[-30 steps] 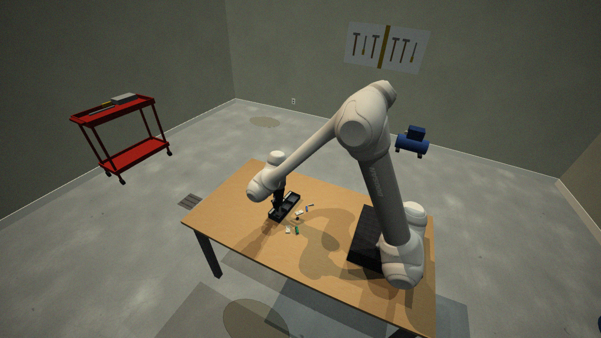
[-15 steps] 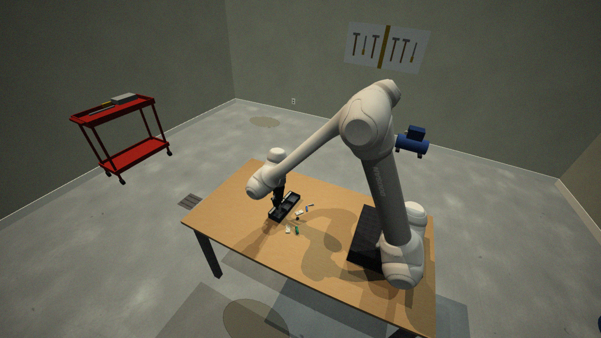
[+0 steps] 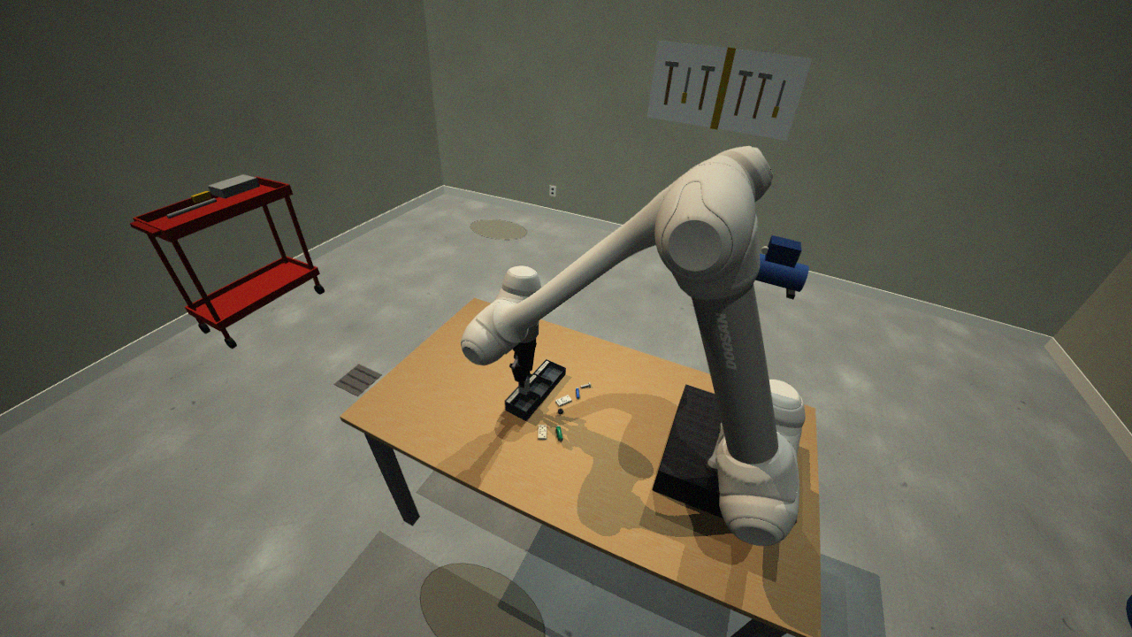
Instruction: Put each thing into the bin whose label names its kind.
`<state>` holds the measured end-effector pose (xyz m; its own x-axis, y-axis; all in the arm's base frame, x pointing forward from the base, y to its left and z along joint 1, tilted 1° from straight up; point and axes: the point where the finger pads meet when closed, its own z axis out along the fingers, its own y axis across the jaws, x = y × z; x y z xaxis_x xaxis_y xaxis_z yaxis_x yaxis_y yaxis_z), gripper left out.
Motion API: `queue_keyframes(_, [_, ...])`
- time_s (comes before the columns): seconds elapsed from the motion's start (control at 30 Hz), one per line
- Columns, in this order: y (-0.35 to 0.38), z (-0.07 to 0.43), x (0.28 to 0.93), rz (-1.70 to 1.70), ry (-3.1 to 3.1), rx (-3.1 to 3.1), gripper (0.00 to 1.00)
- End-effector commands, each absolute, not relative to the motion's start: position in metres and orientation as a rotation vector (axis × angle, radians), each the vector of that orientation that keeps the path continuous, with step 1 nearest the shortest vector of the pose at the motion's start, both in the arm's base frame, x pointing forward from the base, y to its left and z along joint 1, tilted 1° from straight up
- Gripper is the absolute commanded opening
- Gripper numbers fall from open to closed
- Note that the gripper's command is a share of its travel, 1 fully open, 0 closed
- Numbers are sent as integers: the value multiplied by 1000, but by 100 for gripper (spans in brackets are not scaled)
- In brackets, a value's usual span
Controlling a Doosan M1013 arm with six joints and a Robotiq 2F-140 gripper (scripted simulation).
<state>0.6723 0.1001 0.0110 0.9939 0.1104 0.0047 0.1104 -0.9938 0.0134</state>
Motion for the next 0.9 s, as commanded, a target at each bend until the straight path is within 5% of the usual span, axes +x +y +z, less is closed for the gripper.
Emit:
queue_keyframes(0.0, [100, 28, 672, 9, 173, 3124, 5])
queue_keyframes(0.37, [102, 120, 672, 9, 173, 3124, 5])
queue_keyframes(0.67, [102, 122, 672, 9, 173, 3124, 5])
queue_keyframes(0.7, [103, 117, 665, 9, 95, 3127, 17])
queue_keyframes(0.87, [110, 93, 632, 10, -216, 3123, 17])
